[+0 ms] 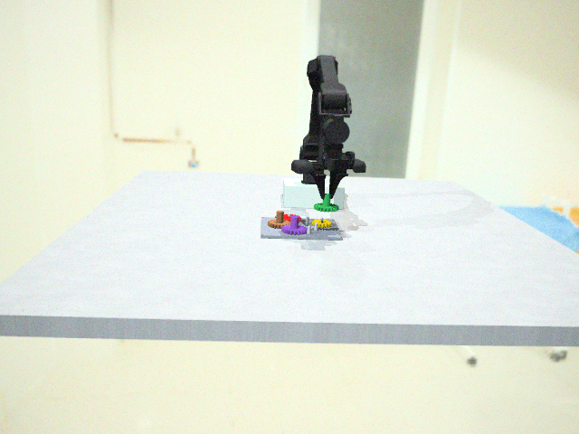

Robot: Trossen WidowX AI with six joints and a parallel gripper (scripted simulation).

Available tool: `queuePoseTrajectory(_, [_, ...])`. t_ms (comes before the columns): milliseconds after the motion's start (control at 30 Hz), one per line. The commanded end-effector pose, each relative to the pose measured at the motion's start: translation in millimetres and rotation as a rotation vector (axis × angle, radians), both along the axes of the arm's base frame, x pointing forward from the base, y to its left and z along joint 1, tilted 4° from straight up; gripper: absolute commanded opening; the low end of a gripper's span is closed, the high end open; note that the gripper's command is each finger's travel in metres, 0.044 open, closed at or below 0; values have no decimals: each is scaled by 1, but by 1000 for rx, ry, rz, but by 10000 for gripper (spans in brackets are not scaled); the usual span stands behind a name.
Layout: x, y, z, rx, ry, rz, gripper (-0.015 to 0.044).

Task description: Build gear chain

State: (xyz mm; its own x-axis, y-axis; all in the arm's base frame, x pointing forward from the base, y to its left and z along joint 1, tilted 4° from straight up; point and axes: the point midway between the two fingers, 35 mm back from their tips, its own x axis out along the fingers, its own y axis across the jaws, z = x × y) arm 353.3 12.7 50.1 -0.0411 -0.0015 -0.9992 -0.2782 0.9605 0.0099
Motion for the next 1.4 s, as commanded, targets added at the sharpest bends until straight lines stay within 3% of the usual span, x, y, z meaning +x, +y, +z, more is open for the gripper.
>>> queuePoseTrajectory(0, [0, -11, -4, -7, -1, 4, 0])
queuePoseTrajectory(1367, [-1, -23, -7, -8, -1, 4, 0])
